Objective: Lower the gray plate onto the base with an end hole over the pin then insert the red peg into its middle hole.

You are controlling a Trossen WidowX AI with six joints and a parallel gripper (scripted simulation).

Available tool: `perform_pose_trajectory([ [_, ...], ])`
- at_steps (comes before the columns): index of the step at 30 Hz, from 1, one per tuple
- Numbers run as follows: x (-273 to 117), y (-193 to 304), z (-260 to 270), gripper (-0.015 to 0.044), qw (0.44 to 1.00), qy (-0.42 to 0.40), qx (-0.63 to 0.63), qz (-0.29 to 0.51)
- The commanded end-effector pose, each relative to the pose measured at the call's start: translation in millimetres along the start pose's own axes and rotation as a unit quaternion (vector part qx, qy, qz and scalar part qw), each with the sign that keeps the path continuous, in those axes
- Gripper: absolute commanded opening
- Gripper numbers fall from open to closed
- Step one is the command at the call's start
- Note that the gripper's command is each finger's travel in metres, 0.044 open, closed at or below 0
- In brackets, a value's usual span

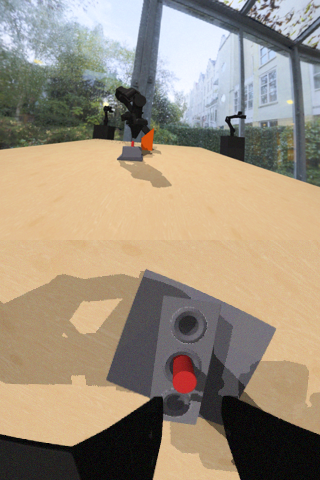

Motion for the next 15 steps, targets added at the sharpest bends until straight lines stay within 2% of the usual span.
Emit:
perform_pose_trajectory([
  [1,-3.4,0.2,-0.3,0.015,1.0,-0.001,0.003,-0.002],
  [15,-10.3,3.2,-1.4,0.015,1.0,-0.001,0.003,-0.002],
])
Point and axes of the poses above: the point midway between the two fingers, 35 mm back from their tips, its own x axis out along the fingers, its own z axis across the jaws, y = z × x, the point moved 9 cm from there along -x, back along the fingers, and after that the axes turned 13 degrees about -x, right-handed, at the moved point
